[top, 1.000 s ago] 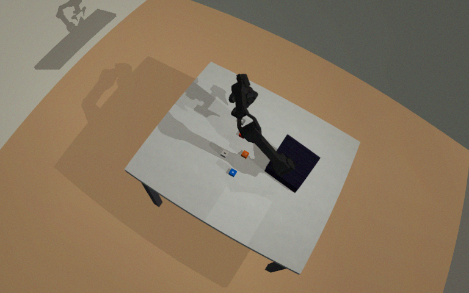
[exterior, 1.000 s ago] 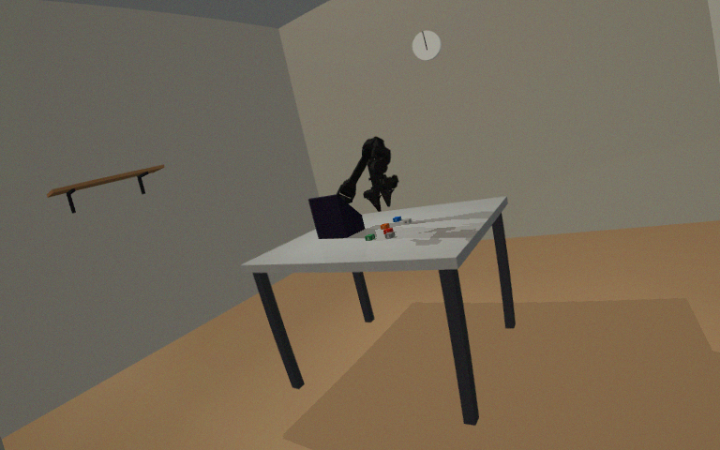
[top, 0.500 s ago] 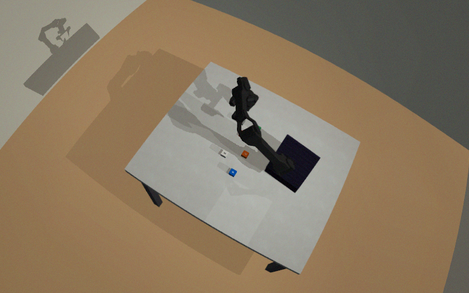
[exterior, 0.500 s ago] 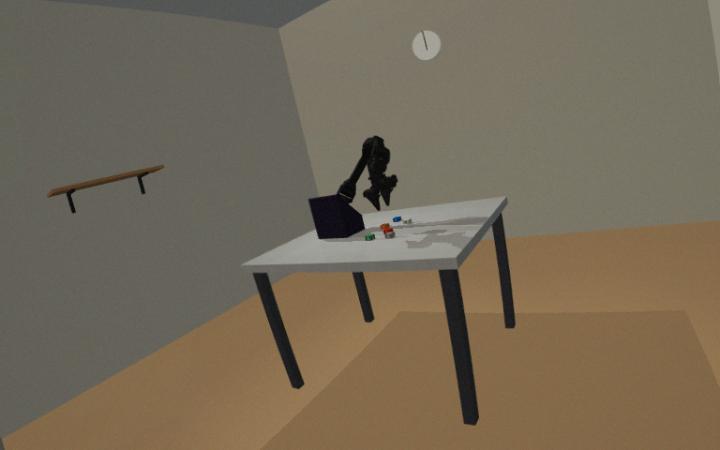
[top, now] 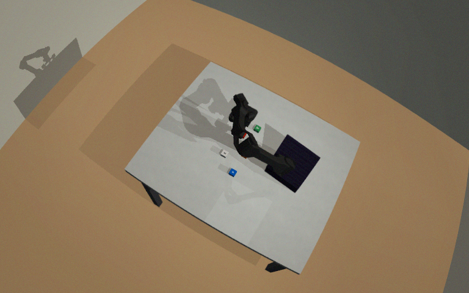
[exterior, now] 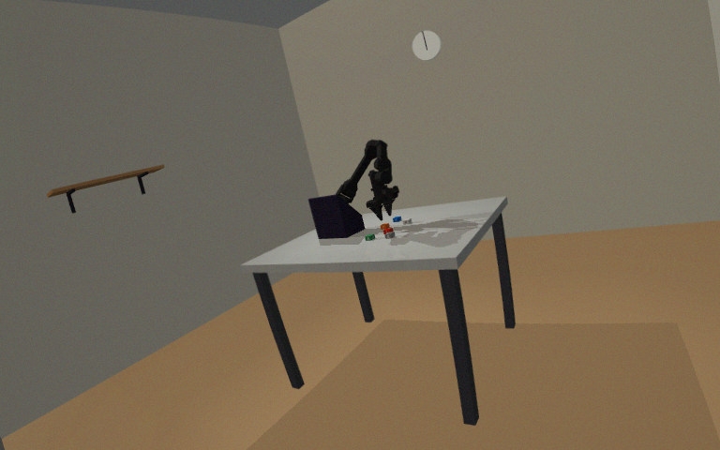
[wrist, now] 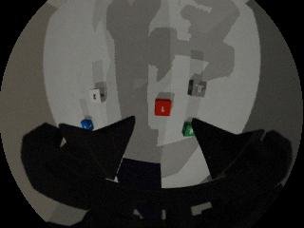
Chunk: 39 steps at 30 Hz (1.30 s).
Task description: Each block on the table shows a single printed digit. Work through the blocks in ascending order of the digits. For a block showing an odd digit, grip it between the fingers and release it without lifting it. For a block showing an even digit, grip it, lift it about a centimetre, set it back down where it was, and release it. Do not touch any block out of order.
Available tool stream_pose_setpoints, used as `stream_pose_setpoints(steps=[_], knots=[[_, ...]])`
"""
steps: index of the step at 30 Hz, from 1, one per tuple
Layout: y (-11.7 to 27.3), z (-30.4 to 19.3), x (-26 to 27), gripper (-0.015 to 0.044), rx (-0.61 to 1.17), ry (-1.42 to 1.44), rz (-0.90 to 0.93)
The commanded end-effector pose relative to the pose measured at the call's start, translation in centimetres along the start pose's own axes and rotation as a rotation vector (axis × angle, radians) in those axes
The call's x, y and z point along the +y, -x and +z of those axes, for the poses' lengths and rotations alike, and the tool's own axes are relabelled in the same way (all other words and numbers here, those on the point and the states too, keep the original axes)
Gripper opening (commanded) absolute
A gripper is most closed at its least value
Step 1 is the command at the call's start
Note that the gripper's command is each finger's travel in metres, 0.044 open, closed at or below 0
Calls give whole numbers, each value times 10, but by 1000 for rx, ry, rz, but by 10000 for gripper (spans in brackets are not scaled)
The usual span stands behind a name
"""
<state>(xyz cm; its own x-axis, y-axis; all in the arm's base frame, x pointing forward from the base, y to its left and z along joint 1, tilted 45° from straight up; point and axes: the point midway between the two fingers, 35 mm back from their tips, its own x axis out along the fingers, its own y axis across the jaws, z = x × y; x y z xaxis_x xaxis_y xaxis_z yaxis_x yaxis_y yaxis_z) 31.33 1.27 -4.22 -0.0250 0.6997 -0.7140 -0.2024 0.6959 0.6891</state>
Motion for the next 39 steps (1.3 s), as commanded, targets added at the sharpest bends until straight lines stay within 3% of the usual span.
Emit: stream_pose_setpoints(steps=[1, 30, 39], knots=[[-26, -7, 3, 400, 16, -15, 15], [-62, -8, 4, 400, 16, -15, 17], [-62, -8, 4, 164, 16, -15, 17]])
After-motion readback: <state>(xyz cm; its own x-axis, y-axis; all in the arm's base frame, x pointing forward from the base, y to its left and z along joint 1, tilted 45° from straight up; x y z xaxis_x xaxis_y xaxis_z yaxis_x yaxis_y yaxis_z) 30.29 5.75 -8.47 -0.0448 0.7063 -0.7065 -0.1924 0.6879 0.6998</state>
